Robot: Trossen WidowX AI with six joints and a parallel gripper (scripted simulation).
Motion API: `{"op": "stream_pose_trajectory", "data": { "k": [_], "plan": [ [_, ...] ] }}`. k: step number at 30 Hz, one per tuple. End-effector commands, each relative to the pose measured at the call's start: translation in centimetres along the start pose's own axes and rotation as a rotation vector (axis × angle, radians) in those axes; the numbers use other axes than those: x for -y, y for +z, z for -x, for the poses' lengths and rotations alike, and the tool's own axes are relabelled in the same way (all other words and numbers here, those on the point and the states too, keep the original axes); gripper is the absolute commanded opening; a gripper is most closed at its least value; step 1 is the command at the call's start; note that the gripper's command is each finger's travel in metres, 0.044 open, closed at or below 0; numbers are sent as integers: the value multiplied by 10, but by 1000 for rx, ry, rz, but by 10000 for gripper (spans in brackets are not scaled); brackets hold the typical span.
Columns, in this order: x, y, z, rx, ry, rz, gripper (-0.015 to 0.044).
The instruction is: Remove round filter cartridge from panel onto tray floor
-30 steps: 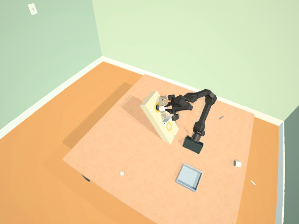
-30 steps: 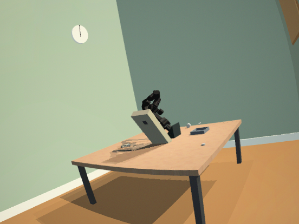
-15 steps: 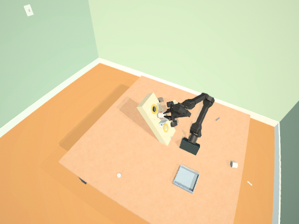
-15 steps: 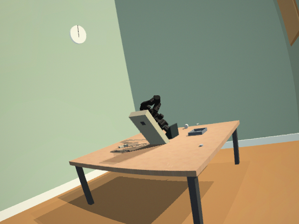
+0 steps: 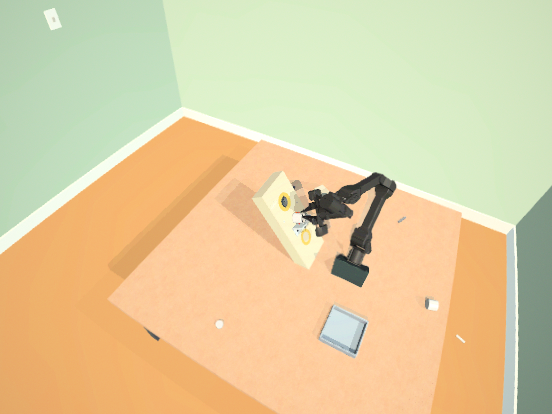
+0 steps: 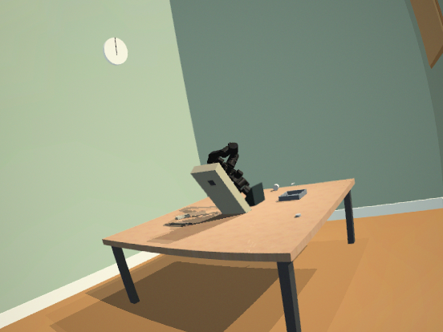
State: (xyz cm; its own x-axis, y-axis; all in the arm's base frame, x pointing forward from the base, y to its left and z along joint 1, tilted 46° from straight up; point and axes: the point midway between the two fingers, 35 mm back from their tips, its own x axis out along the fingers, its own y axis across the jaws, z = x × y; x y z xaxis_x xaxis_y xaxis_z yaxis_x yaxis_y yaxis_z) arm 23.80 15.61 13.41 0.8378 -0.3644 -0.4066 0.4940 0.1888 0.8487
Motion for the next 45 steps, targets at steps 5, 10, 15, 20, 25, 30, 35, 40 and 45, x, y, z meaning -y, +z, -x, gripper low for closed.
{"op": "stream_pose_trajectory", "data": {
  "k": [5,10,15,20,25,30,35,40,45],
  "plan": [
    [-1,1,0,0,9,-9,95],
    [-42,-23,6,0,9,-10,95],
    [-62,-34,9,0,10,-10,95],
    [-83,-47,26,-4,8,-16,226],
    [-108,-61,52,-8,10,-24,358],
    [-104,-59,51,1,-18,139,331],
    [-76,-45,37,4,-131,701,305],
    [-48,-27,26,-47,-257,1254,305],
    [-20,-7,19,-166,-387,1791,305]
  ]
}}
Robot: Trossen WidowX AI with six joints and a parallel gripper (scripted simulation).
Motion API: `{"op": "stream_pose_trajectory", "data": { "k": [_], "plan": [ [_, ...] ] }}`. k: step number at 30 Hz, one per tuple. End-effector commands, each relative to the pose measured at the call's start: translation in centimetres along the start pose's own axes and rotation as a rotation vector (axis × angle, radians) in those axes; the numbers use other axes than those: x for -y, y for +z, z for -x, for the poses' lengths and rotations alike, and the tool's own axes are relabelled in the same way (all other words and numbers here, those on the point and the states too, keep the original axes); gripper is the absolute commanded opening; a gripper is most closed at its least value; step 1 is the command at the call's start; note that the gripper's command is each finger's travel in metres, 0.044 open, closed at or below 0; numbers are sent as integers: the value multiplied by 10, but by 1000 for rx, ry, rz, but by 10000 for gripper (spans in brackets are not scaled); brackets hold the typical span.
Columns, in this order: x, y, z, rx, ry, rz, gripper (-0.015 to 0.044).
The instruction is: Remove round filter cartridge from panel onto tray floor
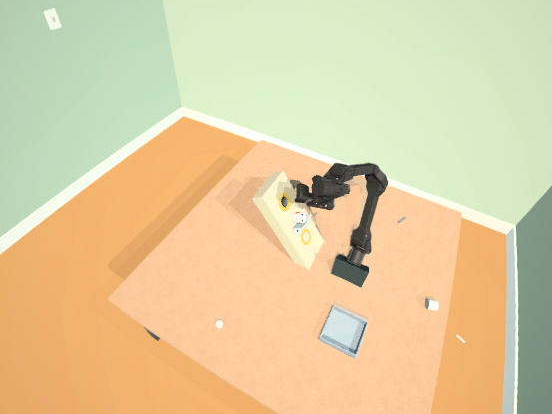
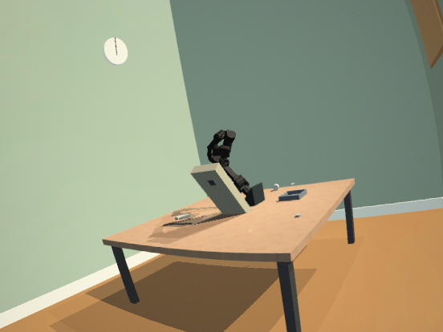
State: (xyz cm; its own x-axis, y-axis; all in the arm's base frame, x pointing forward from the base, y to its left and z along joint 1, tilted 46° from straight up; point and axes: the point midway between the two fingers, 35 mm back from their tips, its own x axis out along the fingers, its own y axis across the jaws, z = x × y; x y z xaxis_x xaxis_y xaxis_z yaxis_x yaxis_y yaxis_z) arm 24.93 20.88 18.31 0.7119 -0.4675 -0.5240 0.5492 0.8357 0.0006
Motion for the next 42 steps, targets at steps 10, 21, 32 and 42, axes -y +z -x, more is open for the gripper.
{"op": "stream_pose_trajectory", "data": {
  "k": [10,21,32,42],
  "plan": [
    [53,-26,-25,-199,-130,964,305],
    [54,-28,-37,-200,-128,963,305],
    [57,-29,-54,-200,-127,963,305],
    [61,-31,-70,-197,-129,962,305]
  ]
}}
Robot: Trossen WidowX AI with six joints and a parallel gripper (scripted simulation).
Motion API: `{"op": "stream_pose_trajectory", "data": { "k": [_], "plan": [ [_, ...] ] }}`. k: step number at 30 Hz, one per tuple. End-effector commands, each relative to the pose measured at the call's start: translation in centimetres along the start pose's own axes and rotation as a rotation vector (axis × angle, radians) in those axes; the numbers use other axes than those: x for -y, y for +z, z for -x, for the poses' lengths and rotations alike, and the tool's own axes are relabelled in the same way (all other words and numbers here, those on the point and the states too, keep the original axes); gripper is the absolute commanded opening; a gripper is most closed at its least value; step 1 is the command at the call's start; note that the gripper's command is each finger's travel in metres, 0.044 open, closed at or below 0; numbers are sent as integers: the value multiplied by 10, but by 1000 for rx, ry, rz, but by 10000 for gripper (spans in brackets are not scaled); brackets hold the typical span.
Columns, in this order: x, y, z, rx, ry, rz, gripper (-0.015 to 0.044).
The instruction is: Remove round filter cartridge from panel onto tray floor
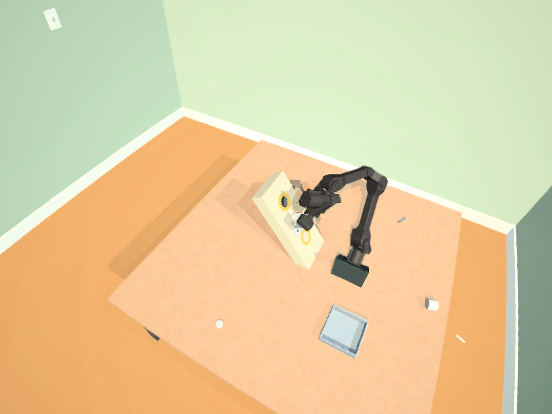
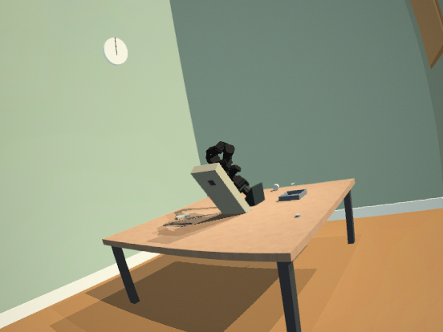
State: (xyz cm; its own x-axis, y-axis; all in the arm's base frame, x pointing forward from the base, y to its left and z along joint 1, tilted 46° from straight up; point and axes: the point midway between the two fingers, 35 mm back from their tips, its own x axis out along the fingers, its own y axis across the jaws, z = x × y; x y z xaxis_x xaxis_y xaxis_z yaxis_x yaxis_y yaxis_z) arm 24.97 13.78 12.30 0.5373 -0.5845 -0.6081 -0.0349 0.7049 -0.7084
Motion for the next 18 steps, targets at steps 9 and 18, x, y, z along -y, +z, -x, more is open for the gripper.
{"op": "stream_pose_trajectory", "data": {
  "k": [9,18],
  "plan": [
    [1,0,-6,0,-2,0,232],
    [1,0,-6,0,-2,0,133]
  ]
}}
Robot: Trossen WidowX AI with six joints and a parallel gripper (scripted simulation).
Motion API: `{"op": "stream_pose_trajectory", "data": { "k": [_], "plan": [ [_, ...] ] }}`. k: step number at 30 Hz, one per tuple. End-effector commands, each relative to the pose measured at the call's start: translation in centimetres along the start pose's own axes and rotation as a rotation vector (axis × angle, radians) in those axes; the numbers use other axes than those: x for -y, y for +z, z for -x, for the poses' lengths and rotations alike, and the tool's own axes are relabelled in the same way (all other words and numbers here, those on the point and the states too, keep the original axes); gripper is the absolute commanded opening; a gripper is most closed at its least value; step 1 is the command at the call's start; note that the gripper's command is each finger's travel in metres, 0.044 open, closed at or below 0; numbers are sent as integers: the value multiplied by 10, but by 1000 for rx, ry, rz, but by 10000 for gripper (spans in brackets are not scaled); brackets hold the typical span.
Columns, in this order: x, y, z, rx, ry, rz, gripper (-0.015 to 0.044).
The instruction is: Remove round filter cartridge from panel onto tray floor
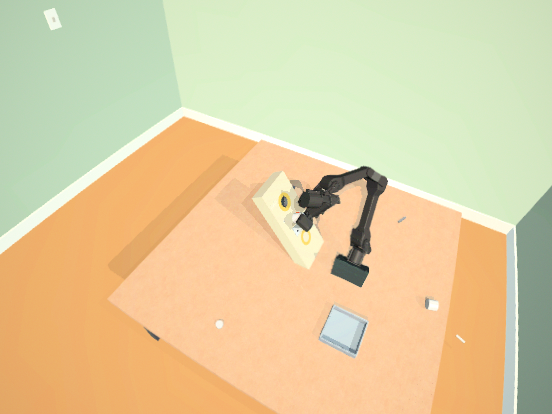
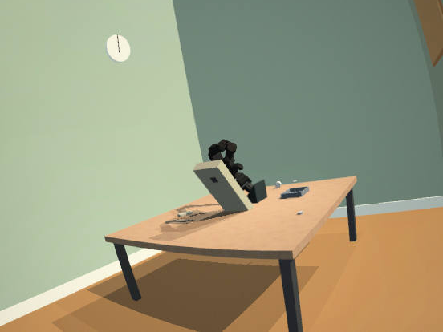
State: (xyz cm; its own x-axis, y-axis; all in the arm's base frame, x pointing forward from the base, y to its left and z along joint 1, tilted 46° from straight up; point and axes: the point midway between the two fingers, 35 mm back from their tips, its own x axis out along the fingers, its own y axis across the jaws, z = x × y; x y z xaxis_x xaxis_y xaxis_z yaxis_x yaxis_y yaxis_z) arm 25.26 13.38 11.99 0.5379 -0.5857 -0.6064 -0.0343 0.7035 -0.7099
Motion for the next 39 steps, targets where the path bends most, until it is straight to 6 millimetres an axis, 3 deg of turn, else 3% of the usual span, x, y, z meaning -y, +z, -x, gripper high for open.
{"op": "stream_pose_trajectory", "data": {
  "k": [1,5,12,26,39],
  "plan": [
    [0,0,0,-1,0,-1,107],
    [0,7,3,-1,0,-1,2],
    [0,21,14,4,4,4,0],
    [0,23,100,88,80,88,0],
    [-48,28,95,53,44,64,0]
  ]
}}
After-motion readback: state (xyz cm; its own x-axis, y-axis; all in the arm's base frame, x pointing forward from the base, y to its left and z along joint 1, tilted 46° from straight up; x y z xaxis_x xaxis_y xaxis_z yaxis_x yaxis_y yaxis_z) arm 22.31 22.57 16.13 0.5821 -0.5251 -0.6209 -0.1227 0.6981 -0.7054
